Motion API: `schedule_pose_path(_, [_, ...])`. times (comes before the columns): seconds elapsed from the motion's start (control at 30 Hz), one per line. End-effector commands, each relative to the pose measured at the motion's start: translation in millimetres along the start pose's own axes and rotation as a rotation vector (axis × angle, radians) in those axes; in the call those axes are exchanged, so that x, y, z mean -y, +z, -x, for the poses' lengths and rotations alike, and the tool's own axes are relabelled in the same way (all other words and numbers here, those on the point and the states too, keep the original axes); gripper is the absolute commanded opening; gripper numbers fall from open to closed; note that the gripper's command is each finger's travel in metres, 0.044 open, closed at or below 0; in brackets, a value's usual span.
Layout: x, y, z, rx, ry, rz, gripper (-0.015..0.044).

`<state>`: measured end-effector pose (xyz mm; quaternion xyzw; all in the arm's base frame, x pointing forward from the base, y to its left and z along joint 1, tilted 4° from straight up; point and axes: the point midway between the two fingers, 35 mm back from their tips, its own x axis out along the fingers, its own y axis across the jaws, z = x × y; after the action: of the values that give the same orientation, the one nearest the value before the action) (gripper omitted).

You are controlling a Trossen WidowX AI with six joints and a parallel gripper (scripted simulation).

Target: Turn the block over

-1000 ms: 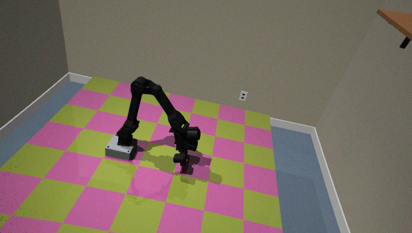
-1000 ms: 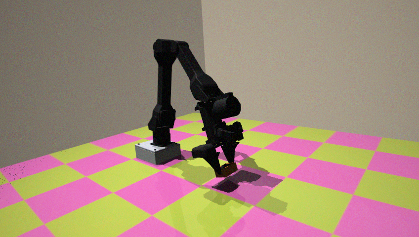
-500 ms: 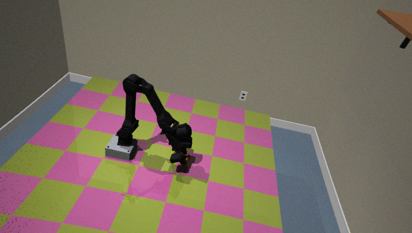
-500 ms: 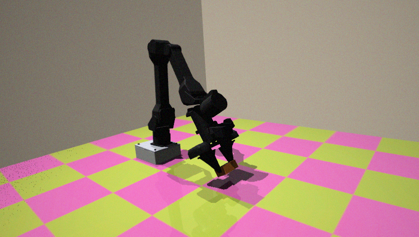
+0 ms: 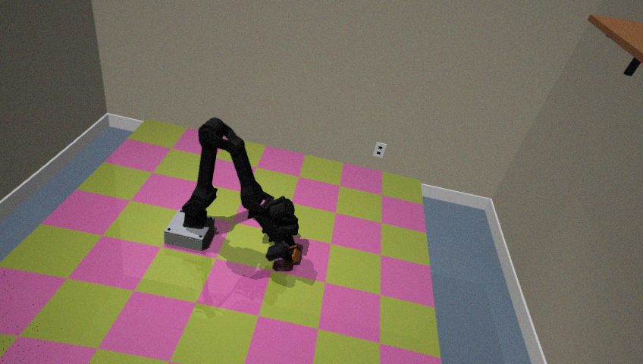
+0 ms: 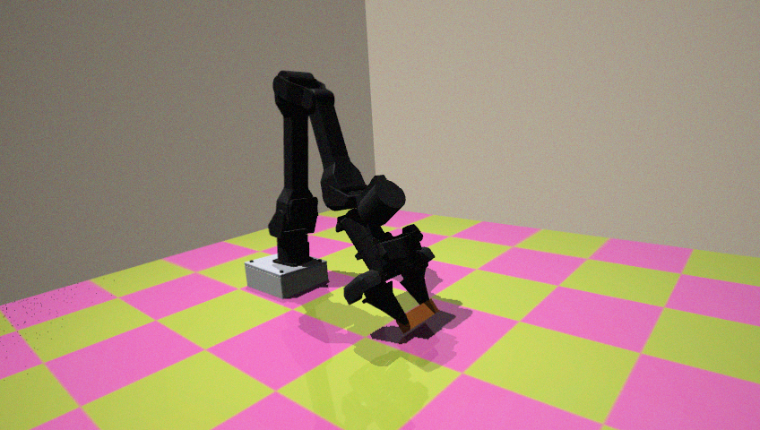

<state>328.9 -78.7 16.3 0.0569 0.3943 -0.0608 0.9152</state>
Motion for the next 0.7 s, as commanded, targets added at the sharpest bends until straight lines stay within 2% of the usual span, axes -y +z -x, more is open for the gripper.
schedule_pose_path(0.0, [1.0, -5.1, -7.5, 0.044, -0.003, -0.006, 0.0])
schedule_pose_path(0.67, [1.0, -17.4, -16.8, 0.285, -0.005, -0.017, 0.0])
